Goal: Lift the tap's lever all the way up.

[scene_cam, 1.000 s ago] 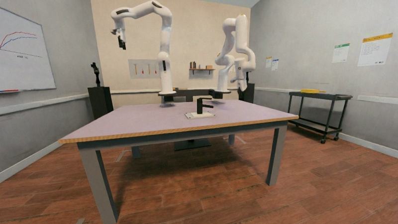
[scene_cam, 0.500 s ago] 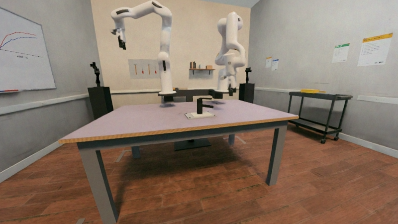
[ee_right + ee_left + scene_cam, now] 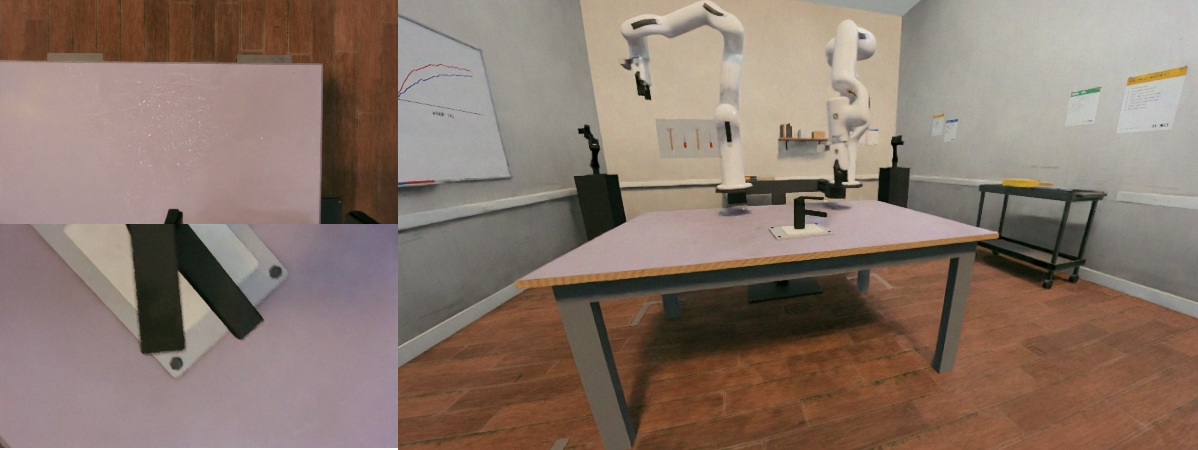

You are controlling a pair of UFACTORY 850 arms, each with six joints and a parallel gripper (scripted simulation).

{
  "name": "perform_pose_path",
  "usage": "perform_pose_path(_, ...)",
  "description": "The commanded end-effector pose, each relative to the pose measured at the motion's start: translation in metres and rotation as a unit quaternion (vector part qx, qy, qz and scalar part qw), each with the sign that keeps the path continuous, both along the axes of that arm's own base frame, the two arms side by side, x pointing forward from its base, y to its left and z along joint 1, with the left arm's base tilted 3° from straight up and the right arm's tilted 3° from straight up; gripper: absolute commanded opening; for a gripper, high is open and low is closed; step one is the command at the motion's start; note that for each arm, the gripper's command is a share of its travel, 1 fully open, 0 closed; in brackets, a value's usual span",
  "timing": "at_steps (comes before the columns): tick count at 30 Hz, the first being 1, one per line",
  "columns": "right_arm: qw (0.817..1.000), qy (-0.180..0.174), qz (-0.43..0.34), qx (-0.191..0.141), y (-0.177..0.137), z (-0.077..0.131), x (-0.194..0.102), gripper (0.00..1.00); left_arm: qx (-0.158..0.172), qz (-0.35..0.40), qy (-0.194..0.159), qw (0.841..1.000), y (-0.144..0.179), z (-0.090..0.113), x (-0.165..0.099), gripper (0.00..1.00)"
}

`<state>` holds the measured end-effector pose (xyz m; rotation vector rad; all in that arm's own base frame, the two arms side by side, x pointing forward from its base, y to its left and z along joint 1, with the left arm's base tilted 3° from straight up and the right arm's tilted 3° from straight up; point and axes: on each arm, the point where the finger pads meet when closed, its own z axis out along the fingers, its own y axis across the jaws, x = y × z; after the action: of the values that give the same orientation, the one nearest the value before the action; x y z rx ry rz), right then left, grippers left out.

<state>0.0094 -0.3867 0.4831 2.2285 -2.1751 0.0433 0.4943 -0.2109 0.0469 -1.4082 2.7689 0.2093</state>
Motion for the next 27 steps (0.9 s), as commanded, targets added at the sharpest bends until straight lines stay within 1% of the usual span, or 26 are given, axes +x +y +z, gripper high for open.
perform_pose_path(1,1.000,0.000,0.000,-0.001,0.000,0.001,0.000,1.00,-0.019,0.020,-0.016,0.999,-0.042,0.009,0.001,1.00)
perform_pose_path(7,1.000,0.000,0.000,-0.001,0.000,0.001,0.000,1.00,-0.043,0.043,-0.030,0.998,-0.090,0.020,-0.004,1.00)
perform_pose_path(9,1.000,0.000,0.000,-0.001,0.000,0.001,0.000,1.00,-0.046,0.045,-0.032,0.997,-0.094,0.021,-0.005,1.00)
perform_pose_path(14,1.000,0.000,0.000,-0.001,0.000,0.001,0.000,1.00,-0.046,0.045,-0.032,0.997,-0.094,0.021,-0.005,1.00)
perform_pose_path(15,1.000,0.000,0.000,-0.001,0.000,0.001,0.000,1.00,-0.046,0.045,-0.032,0.997,-0.094,0.021,-0.005,0.00)
perform_pose_path(27,1.000,0.000,0.000,-0.001,0.000,0.001,0.000,1.00,-0.046,0.045,-0.032,0.997,-0.094,0.021,-0.005,0.00)
